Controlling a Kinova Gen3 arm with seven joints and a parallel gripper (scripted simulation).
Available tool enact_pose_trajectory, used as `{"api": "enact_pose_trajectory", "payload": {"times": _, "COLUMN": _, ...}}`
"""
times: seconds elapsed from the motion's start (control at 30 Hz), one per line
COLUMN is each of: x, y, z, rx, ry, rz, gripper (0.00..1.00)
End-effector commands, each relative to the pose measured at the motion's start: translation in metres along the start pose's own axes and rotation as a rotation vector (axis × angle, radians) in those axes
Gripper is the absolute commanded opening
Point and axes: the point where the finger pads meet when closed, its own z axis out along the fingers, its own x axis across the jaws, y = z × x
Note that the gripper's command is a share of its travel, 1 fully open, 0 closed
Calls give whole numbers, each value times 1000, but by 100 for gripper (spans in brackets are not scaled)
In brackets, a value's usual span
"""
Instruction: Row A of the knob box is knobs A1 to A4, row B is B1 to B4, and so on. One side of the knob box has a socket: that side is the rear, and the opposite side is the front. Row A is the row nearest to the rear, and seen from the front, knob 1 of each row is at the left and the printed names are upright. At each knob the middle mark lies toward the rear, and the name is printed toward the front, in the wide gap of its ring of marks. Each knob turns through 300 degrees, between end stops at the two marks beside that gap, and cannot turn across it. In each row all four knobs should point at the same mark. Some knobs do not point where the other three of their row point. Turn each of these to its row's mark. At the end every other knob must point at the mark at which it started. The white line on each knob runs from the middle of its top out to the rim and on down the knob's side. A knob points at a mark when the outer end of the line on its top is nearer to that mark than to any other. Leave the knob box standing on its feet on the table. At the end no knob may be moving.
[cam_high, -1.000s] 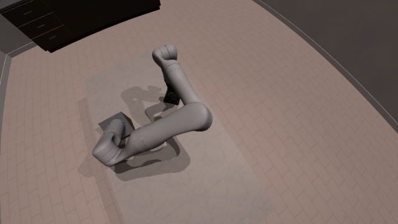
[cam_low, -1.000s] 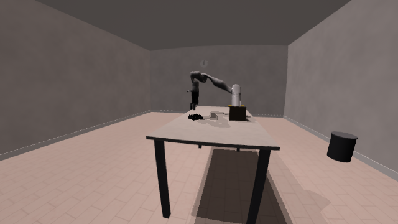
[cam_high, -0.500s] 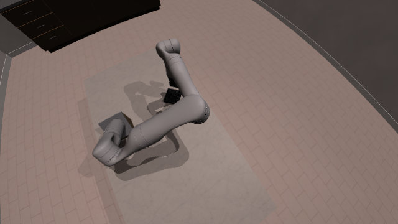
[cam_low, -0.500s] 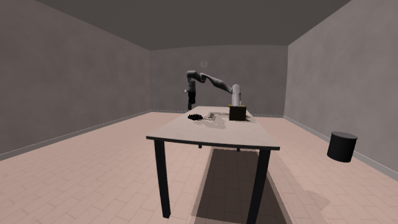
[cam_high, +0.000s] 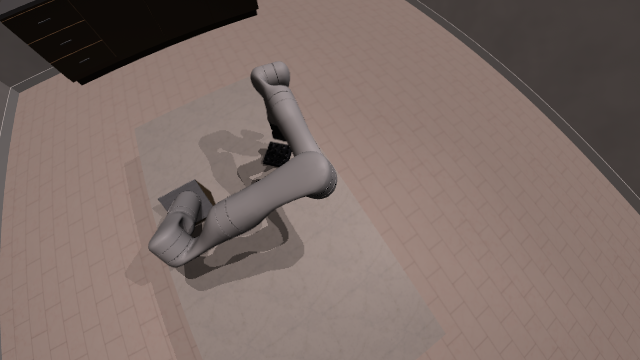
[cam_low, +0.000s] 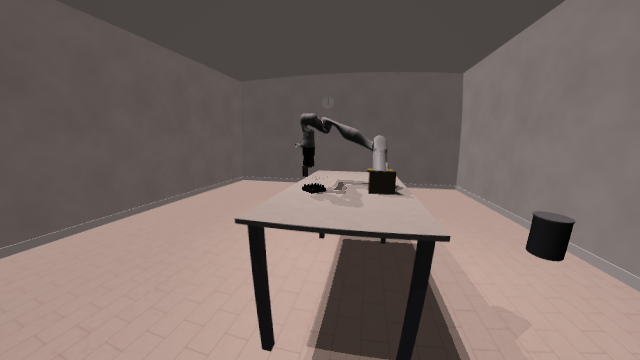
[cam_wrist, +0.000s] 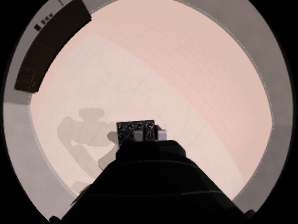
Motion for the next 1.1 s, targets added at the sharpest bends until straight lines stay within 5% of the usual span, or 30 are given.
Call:
{"api": "enact_pose_trajectory", "payload": {"times": 0.0, "x": 0, "y": 0, "z": -1, "rx": 2, "ry": 1, "rz": 0, "gripper": 46}}
{"api": "enact_pose_trajectory", "payload": {"times": 1.07, "x": 0, "y": -1, "z": 7, "rx": 2, "ry": 0, "rz": 0, "gripper": 46}}
